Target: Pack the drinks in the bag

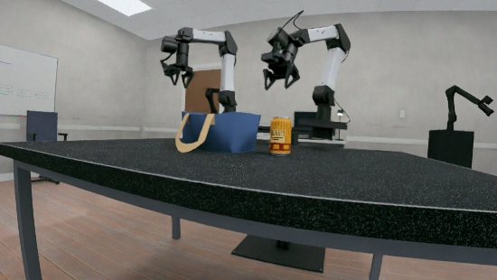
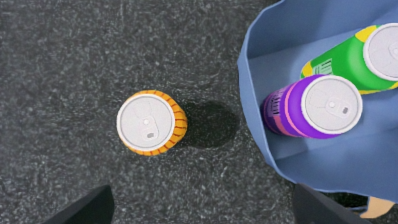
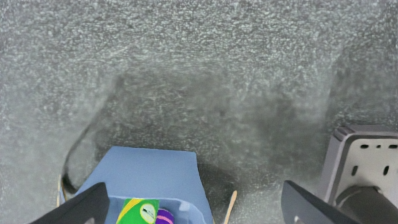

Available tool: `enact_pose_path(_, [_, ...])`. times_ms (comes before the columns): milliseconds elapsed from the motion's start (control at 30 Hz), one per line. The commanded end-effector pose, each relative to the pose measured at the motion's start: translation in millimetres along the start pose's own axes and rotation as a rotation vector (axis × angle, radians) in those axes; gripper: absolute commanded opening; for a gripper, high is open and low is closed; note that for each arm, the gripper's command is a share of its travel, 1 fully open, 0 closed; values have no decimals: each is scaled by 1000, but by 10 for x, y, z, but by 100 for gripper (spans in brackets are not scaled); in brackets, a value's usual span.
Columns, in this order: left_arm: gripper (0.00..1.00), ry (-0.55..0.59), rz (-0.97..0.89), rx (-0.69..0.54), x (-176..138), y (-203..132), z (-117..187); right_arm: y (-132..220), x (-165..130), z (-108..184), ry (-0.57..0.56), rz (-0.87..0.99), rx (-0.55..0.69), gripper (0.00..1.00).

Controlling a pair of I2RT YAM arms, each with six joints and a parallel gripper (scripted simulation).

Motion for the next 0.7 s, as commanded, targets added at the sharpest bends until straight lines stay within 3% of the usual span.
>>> enact_pose_path(0, [86,-3,-1,-9,-24,3,-31,30,1,28,-21,0,19,86])
enact_pose_path(100, [86,-36,-6,-14,108,-31,39,2,-26,51,-28,-1,35,86])
enact_pose_path(133, [86,-36,-6,-14,109,-31,39,12,-5,-54,-12,-5,-5,86])
enact_pose_path(667, [84,-11,-6,-11,36,-31,-12,-36,-26,12,-13,1,10,86])
Point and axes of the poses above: on each arm, the point where the finger pads meet when closed, its own z axis back along the fingers, its own y axis across the jaws, x = y × z, the point moved 5 cm from there along z, back along the fingers, and after that the axes turned 8 degrees about -z, right-handed, at the moved point
